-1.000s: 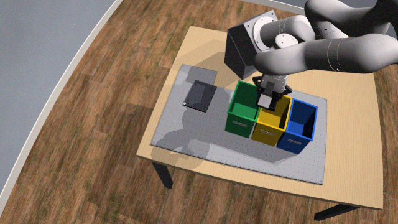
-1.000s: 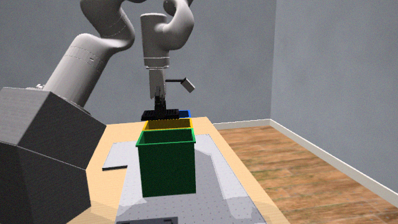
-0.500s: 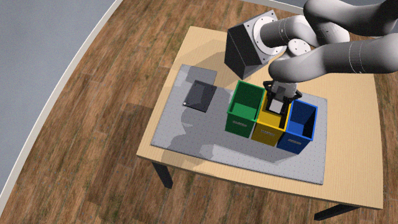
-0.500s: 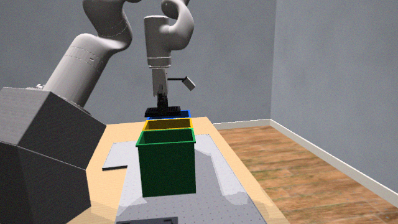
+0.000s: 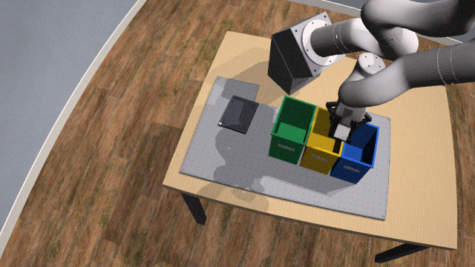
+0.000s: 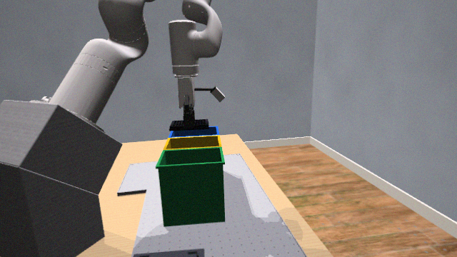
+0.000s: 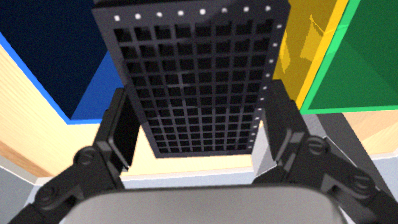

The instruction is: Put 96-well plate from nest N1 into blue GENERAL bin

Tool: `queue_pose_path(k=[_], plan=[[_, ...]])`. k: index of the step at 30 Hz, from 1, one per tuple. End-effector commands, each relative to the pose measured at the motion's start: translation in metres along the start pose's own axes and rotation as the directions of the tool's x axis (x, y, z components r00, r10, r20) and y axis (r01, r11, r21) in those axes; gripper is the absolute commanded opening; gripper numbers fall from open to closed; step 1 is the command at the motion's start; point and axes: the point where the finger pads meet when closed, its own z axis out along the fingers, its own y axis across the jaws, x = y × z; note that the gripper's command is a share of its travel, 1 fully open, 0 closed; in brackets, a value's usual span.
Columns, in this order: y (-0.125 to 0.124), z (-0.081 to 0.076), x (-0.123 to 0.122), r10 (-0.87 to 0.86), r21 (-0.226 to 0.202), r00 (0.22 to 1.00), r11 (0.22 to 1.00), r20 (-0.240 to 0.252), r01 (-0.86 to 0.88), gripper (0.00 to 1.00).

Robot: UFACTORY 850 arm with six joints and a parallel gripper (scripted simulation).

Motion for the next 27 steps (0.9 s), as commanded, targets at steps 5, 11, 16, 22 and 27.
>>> queue_pose_path(k=[5, 11, 16, 22, 27], plan=[[-0.021, 0.000, 0.003, 0.001, -0.004, 1.000, 1.000, 0.001, -0.001, 0.00], [-0.041, 0.001, 0.005, 0.001, -0.004, 1.000, 1.000, 0.001, -0.001, 0.00], [-0.057, 0.001, 0.007, 0.001, -0.004, 1.000, 1.000, 0.001, -0.001, 0.00], [-0.070, 0.001, 0.008, 0.001, -0.004, 1.000, 1.000, 0.001, -0.001, 0.00], [-0.087, 0.002, 0.010, 0.001, -0.004, 1.000, 1.000, 0.001, -0.001, 0.00]])
